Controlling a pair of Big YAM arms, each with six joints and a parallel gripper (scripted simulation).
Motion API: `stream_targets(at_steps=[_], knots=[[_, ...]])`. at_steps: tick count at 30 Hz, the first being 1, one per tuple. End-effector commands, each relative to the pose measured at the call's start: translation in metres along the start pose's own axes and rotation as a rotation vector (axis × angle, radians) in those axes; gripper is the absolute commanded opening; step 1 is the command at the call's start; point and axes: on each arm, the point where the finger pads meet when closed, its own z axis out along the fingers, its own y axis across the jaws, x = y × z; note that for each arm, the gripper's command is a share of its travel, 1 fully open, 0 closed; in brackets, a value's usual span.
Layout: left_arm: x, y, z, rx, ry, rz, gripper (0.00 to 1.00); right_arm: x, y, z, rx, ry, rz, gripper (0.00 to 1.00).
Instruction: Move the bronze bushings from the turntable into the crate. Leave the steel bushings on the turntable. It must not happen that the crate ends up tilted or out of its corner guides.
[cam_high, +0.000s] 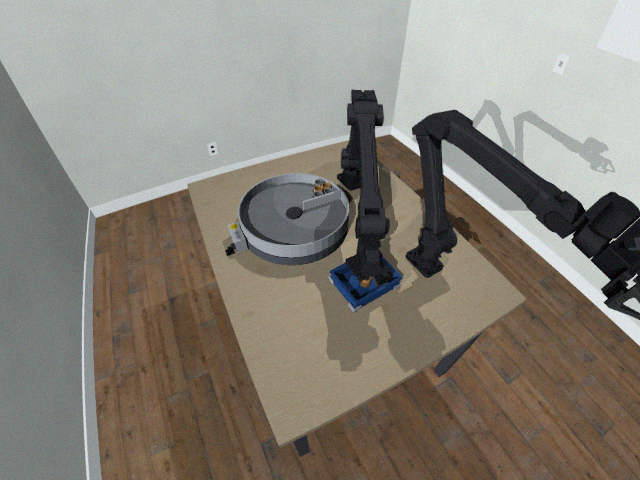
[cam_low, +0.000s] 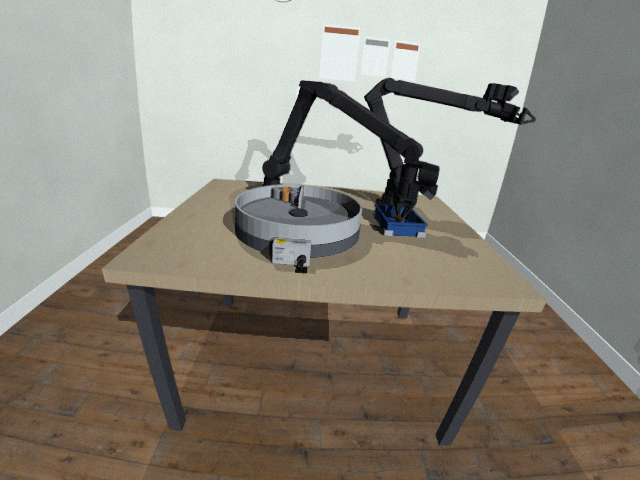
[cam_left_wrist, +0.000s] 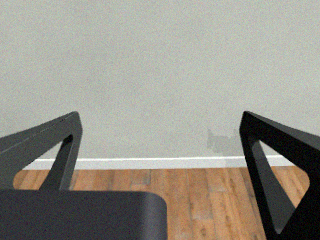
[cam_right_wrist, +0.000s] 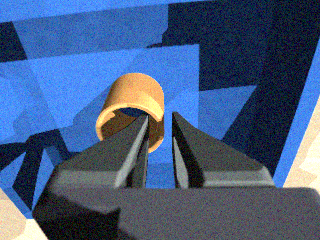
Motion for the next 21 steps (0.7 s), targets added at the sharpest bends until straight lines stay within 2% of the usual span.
stream_targets(at_steps=[1,7,9,21], knots=[[-0.048,0.004,0.004,-0.008,-0.087,-0.013,1.00,-0.011,0.001,-0.006,0.015,-0.028,-0.004,0.16],[-0.048,0.004,0.004,-0.008,-0.087,-0.013,1.00,-0.017,-0.002,-0.026,0.025,-0.049,-0.004,0.16],[-0.048,0.004,0.004,-0.008,-0.087,-0.013,1.00,-0.025,-0.006,-0.047,0.042,-0.082,-0.004,0.16],[-0.048,0.004,0.004,-0.008,-0.087,-0.013,1.00,-0.022,-0.005,-0.090,0.037,-0.071,-0.004,0.16]])
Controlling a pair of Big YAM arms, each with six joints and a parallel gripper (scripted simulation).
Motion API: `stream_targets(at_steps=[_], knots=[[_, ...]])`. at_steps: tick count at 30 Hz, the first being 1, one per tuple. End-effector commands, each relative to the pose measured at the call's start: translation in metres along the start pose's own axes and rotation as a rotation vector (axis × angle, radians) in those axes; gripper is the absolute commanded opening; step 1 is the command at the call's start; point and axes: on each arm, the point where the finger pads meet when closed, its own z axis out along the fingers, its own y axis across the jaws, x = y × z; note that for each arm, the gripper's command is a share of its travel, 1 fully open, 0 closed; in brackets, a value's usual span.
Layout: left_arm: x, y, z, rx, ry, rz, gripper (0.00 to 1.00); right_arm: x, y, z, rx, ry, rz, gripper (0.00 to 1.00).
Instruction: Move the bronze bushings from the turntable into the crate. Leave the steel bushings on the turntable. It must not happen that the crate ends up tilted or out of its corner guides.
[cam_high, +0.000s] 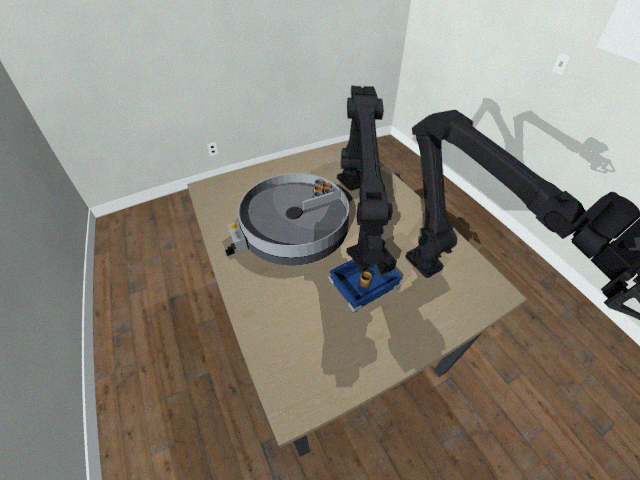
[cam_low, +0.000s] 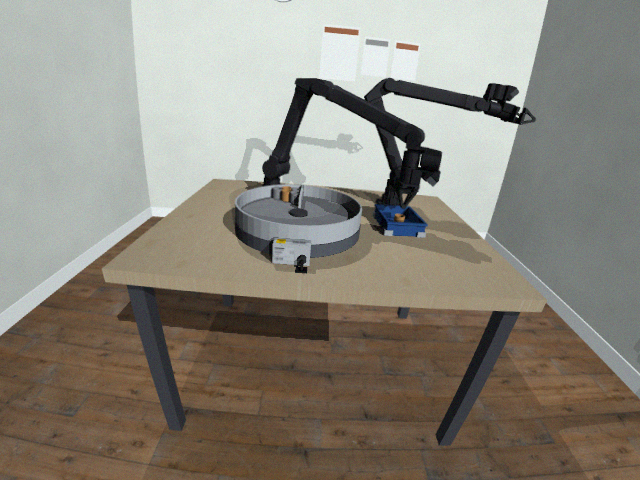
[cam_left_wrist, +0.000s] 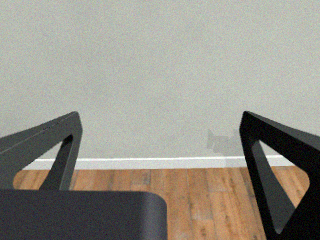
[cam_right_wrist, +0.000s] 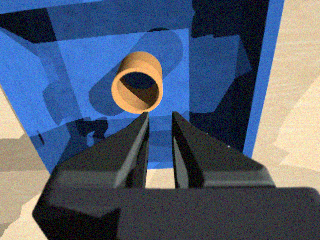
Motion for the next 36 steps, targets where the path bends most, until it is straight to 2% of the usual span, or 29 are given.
stream_targets(at_steps=[1,3,4,7,10,18,36], knots=[[-0.048,0.004,0.004,-0.008,-0.087,-0.013,1.00,-0.022,-0.005,-0.043,0.027,-0.053,-0.004,0.16],[-0.048,0.004,0.004,-0.008,-0.087,-0.013,1.00,-0.022,-0.005,-0.043,0.027,-0.053,-0.004,0.16],[-0.048,0.004,0.004,-0.008,-0.087,-0.013,1.00,-0.021,-0.004,-0.032,0.015,-0.028,-0.004,0.16],[-0.048,0.004,0.004,-0.008,-0.087,-0.013,1.00,-0.021,-0.004,-0.071,0.035,-0.069,-0.004,0.16],[-0.048,0.004,0.004,-0.008,-0.087,-0.013,1.00,-0.020,-0.004,-0.081,0.035,-0.069,-0.004,0.16],[-0.048,0.004,0.004,-0.008,-0.087,-0.013,1.00,-0.009,0.002,-0.058,0.004,-0.008,-0.004,0.16],[-0.048,0.004,0.004,-0.008,-0.087,-0.013,1.00,-0.009,0.002,-0.057,0.003,-0.006,-0.004,0.16]])
